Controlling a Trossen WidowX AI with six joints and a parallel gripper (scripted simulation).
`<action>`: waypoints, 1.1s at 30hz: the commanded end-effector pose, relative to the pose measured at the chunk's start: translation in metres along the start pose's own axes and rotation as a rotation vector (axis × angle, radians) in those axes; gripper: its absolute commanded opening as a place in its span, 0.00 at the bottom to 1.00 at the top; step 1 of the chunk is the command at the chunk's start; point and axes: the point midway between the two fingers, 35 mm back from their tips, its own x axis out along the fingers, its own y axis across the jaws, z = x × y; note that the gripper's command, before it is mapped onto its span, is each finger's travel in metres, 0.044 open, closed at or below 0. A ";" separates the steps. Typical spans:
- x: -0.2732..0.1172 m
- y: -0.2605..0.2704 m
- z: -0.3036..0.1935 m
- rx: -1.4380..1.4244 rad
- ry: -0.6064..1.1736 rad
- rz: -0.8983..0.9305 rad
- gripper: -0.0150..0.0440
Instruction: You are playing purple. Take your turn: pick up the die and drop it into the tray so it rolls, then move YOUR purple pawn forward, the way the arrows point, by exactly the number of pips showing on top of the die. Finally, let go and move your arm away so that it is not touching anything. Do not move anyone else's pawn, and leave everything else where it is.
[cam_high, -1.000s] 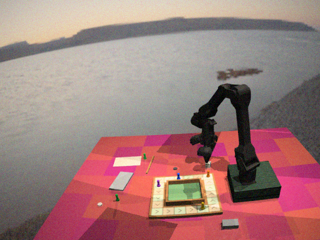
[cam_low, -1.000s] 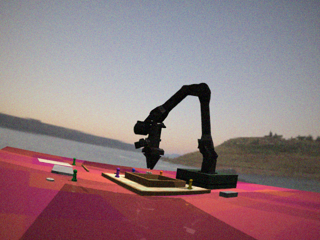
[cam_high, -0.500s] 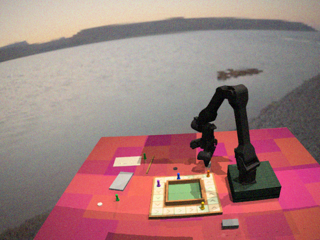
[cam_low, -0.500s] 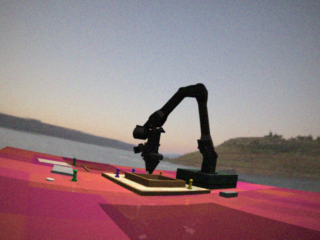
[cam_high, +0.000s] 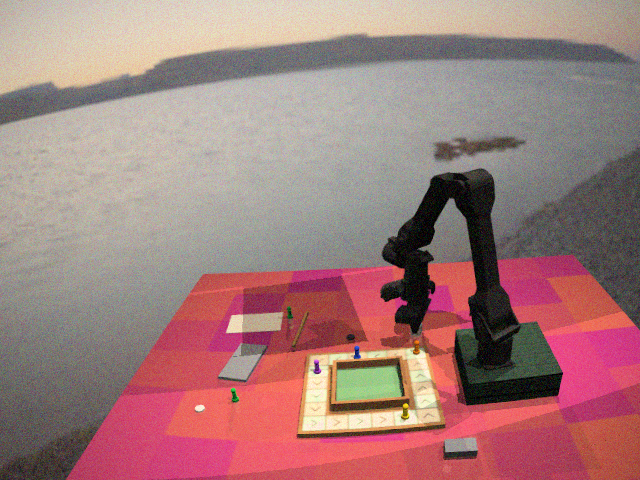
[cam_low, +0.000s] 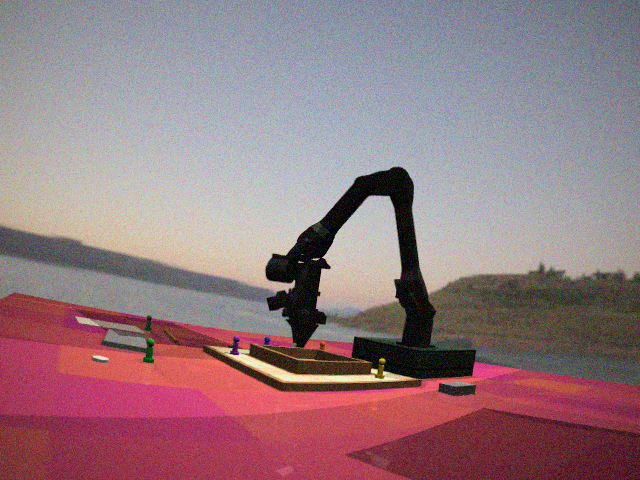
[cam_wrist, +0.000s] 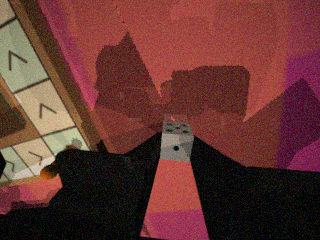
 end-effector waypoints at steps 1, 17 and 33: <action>0.000 0.000 0.000 0.003 0.002 -0.003 0.39; -0.097 -0.001 0.004 0.003 0.001 -0.003 0.25; -0.119 0.028 0.019 -0.061 -0.010 -0.012 0.25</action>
